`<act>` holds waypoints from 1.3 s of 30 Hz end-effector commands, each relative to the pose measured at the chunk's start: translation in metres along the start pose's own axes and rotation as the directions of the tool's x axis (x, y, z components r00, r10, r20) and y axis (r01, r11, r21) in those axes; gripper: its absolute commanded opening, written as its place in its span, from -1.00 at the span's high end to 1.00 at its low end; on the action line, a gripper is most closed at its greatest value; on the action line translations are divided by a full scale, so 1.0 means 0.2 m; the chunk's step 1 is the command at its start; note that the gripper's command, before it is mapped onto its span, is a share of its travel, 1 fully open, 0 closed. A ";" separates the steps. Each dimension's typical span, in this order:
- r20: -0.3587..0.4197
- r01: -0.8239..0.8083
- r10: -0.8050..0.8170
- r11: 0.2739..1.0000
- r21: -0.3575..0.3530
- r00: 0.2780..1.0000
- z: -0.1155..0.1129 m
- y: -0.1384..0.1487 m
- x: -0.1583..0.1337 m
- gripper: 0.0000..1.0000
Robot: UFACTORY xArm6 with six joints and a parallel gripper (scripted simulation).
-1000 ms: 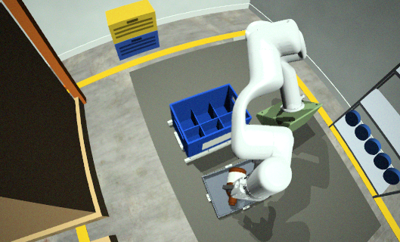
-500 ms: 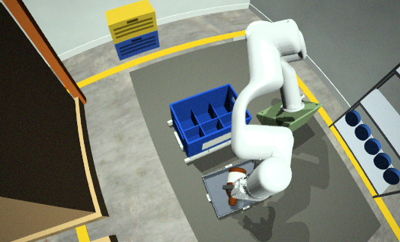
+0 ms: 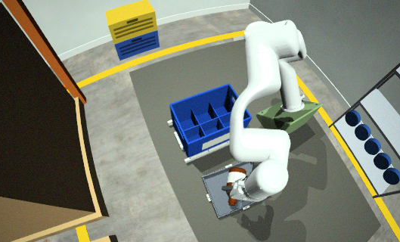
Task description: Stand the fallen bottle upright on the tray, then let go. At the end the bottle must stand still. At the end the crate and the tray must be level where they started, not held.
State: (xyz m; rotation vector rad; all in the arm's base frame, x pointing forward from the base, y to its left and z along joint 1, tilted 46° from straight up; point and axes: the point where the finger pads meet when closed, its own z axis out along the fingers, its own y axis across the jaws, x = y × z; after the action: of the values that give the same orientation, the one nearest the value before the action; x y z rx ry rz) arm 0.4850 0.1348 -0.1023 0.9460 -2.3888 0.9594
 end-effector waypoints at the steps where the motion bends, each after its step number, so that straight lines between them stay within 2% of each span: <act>1: 0.005 -0.001 0.001 1.000 0.001 1.000 0.01 0.00 0.00 -0.30; 16: 0.005 -0.001 0.001 1.000 0.001 1.000 0.26 0.00 -0.01 -0.30; 18: 0.005 -0.001 0.001 1.000 0.001 1.000 0.26 0.00 -0.01 -0.30; 27: 0.005 -0.001 0.001 1.000 0.001 1.000 0.41 0.00 -0.01 -0.30; 39: 0.005 -0.001 0.001 1.000 0.001 1.000 0.48 0.00 -0.01 -0.30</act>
State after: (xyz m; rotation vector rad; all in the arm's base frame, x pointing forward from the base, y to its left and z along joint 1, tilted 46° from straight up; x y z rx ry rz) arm 0.4752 0.0662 -0.1684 0.9465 -2.3897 0.9591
